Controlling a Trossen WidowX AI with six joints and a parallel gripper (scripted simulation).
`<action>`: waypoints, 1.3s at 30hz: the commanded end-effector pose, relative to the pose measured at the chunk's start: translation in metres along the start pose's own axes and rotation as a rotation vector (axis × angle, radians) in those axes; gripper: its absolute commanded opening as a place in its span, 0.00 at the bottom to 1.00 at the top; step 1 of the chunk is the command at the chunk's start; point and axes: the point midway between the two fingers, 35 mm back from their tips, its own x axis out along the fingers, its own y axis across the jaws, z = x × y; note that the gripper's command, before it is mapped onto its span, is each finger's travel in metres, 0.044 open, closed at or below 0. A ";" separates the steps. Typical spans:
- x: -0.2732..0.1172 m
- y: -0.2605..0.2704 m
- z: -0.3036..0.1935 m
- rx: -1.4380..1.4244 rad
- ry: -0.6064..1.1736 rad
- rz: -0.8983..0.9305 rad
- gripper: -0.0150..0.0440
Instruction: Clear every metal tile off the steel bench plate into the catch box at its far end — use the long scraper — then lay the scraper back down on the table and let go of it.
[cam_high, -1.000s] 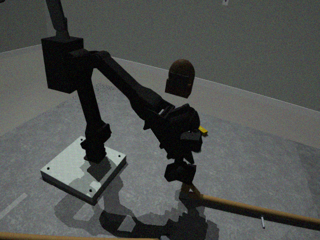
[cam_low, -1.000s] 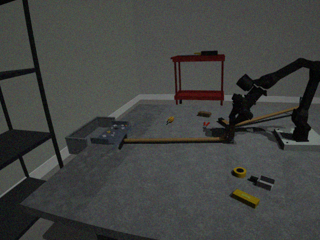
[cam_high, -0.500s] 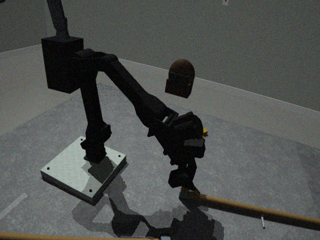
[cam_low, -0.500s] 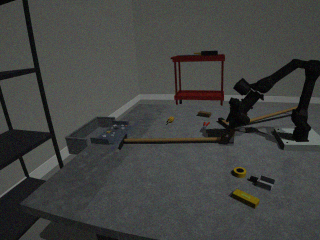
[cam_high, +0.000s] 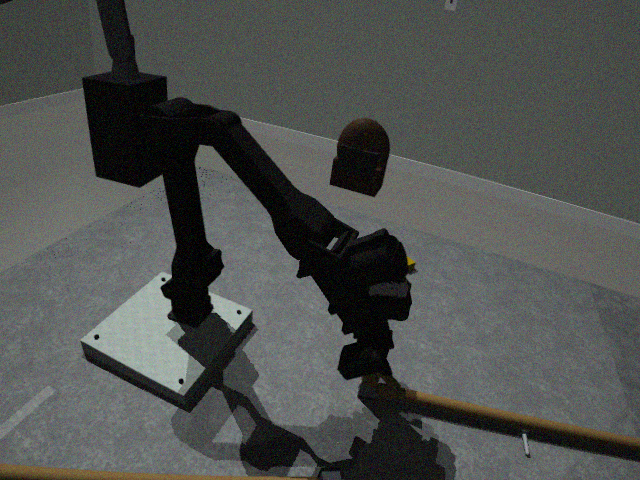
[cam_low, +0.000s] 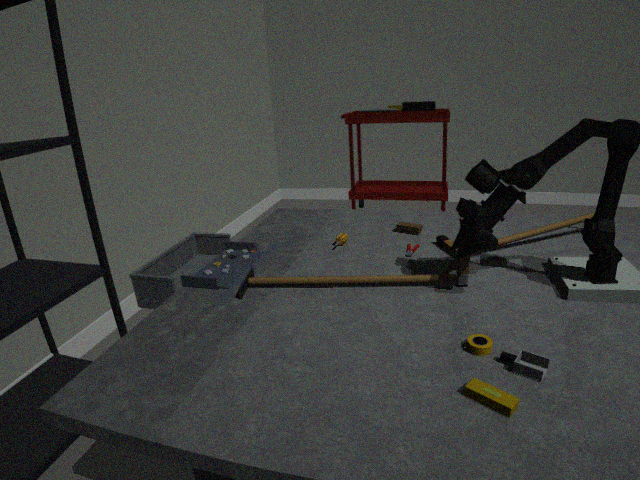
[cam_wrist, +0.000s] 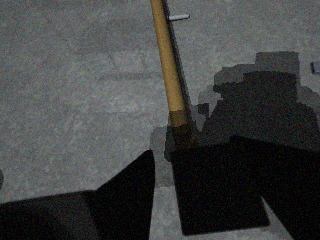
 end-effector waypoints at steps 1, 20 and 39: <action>0.000 0.000 0.000 0.000 -0.001 0.000 0.56; -0.002 -0.002 0.001 0.003 -0.001 -0.002 0.25; -0.002 -0.025 0.002 0.034 0.000 -0.028 0.25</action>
